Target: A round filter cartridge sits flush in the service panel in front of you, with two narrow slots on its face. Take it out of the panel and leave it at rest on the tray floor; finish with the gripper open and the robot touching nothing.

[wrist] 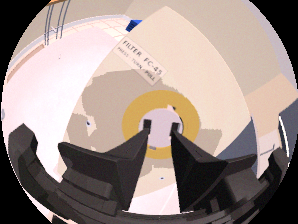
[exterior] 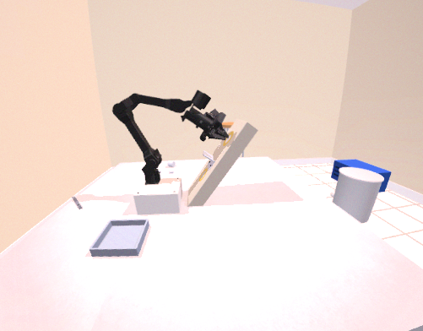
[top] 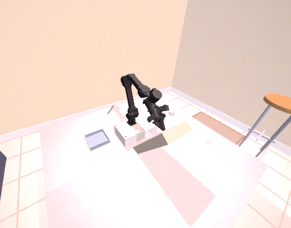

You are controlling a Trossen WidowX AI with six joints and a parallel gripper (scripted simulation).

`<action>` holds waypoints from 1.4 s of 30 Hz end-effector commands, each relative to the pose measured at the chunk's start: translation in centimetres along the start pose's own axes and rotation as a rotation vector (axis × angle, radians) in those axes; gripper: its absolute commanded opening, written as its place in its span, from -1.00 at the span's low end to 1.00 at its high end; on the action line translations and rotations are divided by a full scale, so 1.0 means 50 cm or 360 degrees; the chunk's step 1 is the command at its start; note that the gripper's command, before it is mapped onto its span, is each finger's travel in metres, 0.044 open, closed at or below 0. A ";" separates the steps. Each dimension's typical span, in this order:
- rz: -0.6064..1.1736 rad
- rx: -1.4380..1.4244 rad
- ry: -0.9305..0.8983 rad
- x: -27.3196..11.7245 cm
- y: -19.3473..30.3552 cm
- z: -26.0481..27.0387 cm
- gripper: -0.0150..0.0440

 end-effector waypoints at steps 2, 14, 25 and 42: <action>0.0003 0.0005 0.0004 0.001 0.000 -0.002 -0.12; 0.0003 0.0005 0.0004 0.001 -0.002 -0.004 -0.12; 0.0003 0.0005 0.0005 0.007 -0.002 -0.003 -0.12; 0.0003 0.0005 0.0005 0.014 -0.001 -0.003 -0.12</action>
Point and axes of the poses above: the point midway between the two fingers, 35 mm back from their tips, its own x axis out along the fingers, its own z axis across the jaws, y = z × x, the point moved 7 cm from there along -x, back along the fingers, and after that the axes turned 14 degrees about -x, right-handed, at the moved point
